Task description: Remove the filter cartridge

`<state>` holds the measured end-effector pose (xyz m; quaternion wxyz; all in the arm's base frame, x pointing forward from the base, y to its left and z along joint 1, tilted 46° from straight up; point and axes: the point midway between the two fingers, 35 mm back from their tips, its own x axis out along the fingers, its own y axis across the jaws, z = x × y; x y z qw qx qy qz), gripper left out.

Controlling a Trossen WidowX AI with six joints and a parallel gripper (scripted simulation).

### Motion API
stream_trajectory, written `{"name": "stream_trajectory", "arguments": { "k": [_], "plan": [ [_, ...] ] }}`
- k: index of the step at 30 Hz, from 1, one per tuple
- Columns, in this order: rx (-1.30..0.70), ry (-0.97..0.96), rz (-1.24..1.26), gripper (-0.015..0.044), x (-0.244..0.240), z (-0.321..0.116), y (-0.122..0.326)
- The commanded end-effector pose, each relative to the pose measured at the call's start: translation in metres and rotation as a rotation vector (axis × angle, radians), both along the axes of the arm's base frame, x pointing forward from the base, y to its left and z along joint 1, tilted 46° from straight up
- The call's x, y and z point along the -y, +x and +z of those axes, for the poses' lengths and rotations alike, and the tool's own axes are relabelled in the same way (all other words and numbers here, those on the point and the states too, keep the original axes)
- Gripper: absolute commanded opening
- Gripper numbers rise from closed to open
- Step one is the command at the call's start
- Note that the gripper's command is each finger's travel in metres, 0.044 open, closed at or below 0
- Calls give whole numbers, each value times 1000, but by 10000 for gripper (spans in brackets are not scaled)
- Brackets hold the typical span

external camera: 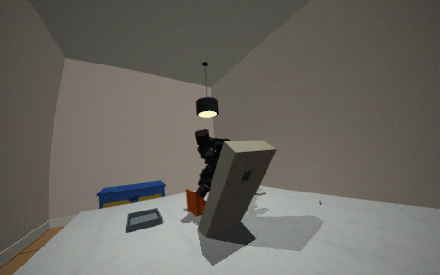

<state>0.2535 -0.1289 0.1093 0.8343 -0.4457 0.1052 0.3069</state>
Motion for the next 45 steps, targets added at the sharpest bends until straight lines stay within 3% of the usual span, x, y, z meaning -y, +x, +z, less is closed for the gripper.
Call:
{"name": "stream_trajectory", "arguments": {
  "k": [1, 22, 33, 39, 45],
  "plan": [
    [4, -3, 0, 112, 1, 1, 1],
    [4, -3, 0, 112, 1, 1, 1],
    [-194, -8, 209, 112, 2, 3, 5],
    [13, -18, 5, 112, 43, 43, 35],
    [23, -18, -1, 112, 44, 46, 36]
  ]
}}
